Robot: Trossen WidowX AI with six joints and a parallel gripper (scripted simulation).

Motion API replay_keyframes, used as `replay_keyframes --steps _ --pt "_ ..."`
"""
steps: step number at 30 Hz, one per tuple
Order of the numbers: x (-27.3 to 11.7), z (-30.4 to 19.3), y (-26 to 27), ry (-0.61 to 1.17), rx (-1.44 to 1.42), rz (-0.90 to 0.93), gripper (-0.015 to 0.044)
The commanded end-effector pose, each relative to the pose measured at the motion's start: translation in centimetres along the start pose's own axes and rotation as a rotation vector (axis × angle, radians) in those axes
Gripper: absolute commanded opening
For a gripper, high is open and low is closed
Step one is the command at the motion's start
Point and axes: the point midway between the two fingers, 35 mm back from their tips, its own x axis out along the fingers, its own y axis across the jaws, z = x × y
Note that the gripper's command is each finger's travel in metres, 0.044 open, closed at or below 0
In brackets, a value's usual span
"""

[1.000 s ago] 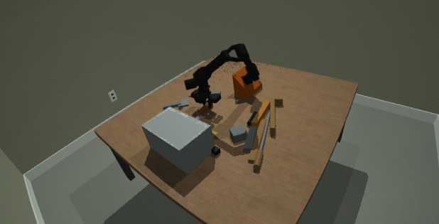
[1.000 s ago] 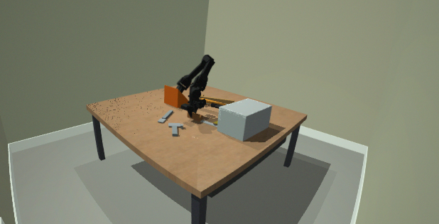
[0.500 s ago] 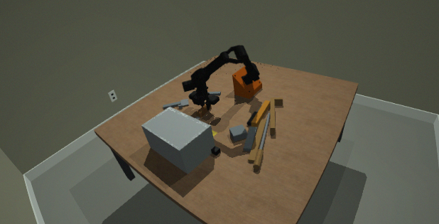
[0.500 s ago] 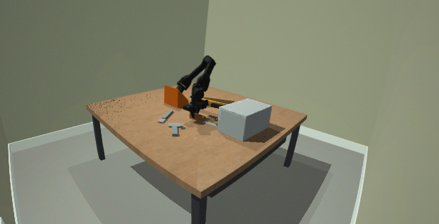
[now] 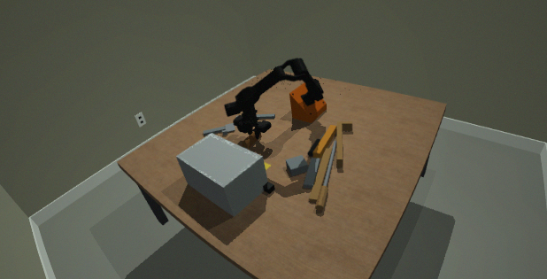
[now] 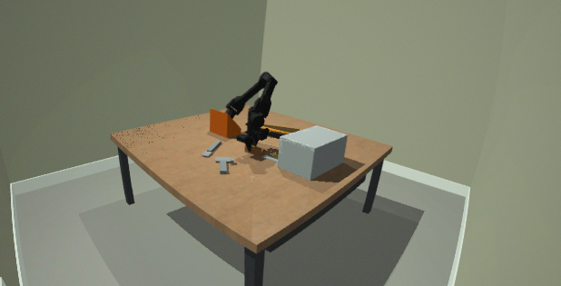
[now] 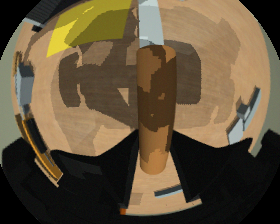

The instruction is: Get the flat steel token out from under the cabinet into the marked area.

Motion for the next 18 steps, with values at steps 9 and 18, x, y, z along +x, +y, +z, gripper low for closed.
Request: replay_keyframes --steps 9,18 --pt "0.0 1.6 0.1 -0.004 -0.002 0.000 0.0000" --pt "0.0 2.5 0.1 -0.005 -0.003 0.000 0.0000"
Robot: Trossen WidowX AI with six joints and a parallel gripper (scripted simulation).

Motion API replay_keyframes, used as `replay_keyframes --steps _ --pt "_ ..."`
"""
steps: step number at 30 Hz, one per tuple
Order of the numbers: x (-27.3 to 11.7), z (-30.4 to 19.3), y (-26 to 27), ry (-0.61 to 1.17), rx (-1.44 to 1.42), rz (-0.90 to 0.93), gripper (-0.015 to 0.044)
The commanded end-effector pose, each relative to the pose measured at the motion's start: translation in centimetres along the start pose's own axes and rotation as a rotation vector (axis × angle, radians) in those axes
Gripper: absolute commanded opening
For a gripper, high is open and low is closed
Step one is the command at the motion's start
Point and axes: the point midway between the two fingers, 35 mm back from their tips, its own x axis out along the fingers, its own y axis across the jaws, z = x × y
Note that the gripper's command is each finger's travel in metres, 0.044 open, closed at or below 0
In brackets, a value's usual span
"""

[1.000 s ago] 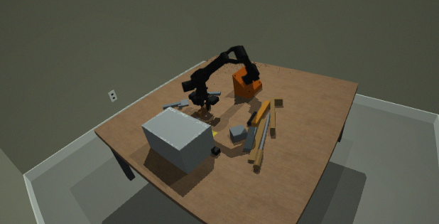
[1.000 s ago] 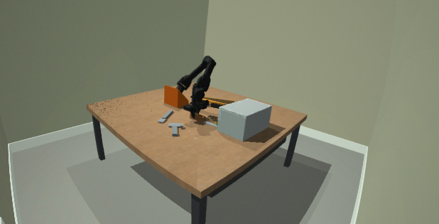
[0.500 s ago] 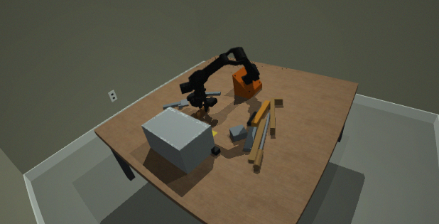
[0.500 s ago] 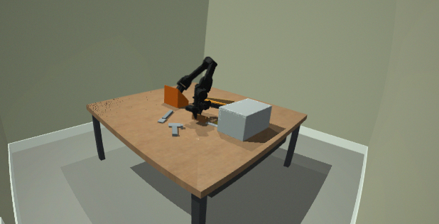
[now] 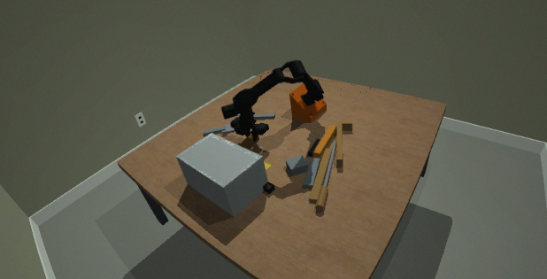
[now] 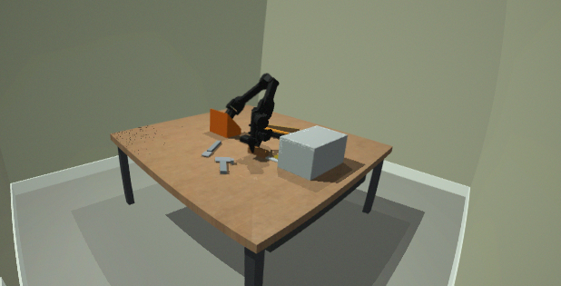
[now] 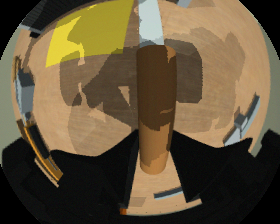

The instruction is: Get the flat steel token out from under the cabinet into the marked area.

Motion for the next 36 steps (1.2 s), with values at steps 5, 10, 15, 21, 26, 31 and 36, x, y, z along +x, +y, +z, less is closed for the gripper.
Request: replay_keyframes --steps 5,10,15,21,26,31,36 --pt "0.0 1.0 0.1 -0.004 -0.002 0.000 0.0000" --pt "0.0 1.6 0.1 -0.004 -0.002 0.000 0.0000" --pt "0.0 2.1 0.1 -0.005 -0.002 0.000 0.0000" --pt "-0.1 2.7 0.1 -0.005 -0.002 0.000 0.0000" --pt "-0.1 3.2 0.1 -0.005 -0.003 0.000 0.0000" --pt "-0.1 3.7 0.2 -0.005 -0.003 0.000 0.0000" --pt "-0.1 4.2 0.2 -0.005 -0.003 0.000 0.0000"
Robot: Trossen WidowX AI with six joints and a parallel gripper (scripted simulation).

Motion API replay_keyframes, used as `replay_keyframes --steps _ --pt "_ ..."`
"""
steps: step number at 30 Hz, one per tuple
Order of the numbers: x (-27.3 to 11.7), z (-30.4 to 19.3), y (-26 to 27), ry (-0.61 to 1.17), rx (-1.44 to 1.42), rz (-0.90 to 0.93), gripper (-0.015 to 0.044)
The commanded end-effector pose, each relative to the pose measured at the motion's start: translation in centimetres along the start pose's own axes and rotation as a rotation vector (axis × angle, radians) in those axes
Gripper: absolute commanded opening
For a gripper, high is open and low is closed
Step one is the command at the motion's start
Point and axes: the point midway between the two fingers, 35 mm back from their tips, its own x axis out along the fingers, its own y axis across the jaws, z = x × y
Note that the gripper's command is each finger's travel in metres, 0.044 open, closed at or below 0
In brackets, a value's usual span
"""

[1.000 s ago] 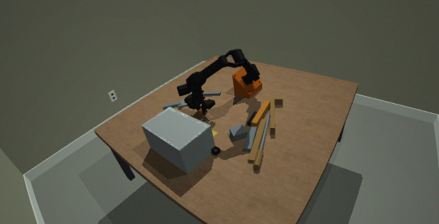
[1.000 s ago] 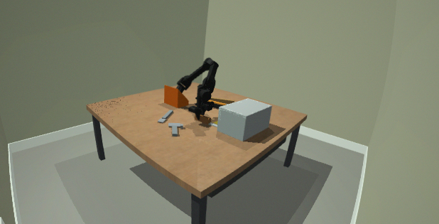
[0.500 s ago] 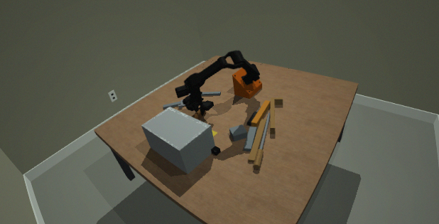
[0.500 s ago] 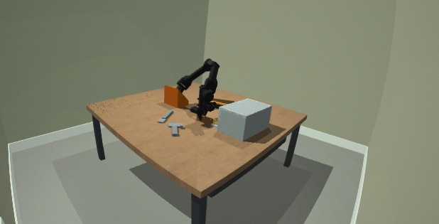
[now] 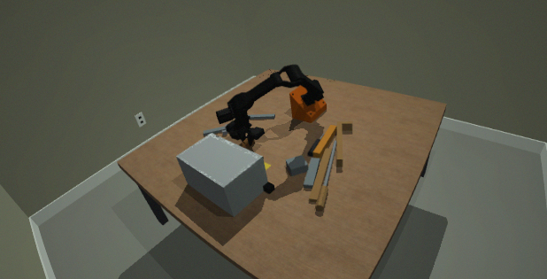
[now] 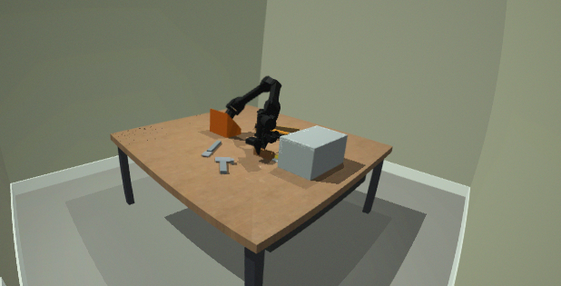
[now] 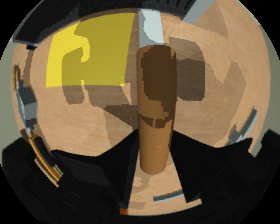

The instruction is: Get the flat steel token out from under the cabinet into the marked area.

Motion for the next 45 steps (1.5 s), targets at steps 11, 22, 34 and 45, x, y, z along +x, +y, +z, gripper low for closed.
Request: replay_keyframes --steps 11,22,34,45 --pt "0.0 1.5 0.1 -0.005 -0.003 -0.001 0.0000" --pt "-0.1 2.5 0.2 -0.005 -0.003 0.000 0.0000" --pt "-0.1 3.6 0.3 -0.005 -0.003 0.000 0.0000" --pt "0.0 4.0 0.9 -0.005 -0.003 0.000 0.0000"
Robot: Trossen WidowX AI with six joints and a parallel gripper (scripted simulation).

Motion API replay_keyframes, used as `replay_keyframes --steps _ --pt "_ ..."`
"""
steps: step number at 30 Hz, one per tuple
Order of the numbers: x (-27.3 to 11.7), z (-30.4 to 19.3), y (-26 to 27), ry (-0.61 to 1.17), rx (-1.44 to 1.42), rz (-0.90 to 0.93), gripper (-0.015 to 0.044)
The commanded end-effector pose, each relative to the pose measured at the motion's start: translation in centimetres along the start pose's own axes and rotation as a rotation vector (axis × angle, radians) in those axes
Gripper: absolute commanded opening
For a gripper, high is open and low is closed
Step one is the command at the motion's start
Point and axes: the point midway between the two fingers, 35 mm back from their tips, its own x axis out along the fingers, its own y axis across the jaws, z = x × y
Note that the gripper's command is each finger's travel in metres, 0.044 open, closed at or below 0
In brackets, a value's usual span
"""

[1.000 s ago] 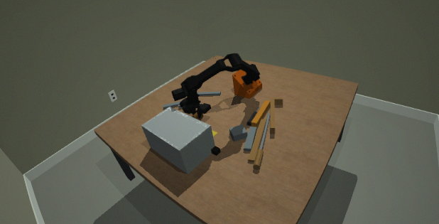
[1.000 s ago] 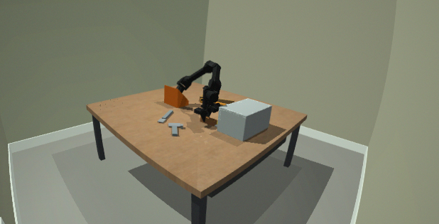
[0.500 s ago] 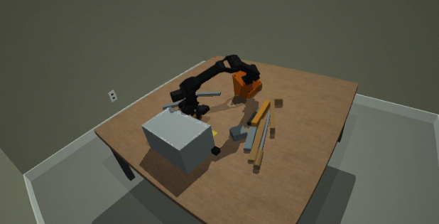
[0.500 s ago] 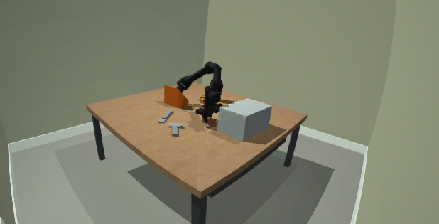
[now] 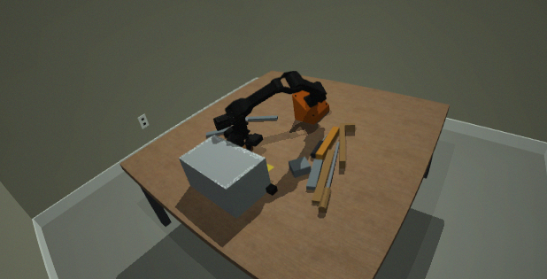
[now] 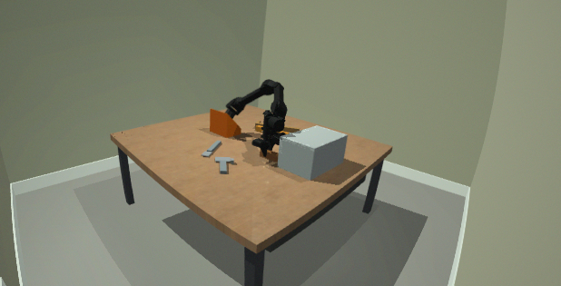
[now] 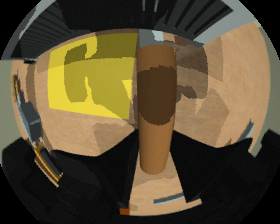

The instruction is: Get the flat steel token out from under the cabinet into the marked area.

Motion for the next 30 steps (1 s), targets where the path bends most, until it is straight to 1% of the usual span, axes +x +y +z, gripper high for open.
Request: replay_keyframes --steps 1,15,30 --pt "0.1 0.2 0.6 -0.004 -0.004 0.004 0.0000" --pt "0.1 0.2 2.5 -0.003 -0.004 0.005 0.0000" --pt "0.1 -0.6 2.4 -0.003 -0.004 0.005 0.0000"
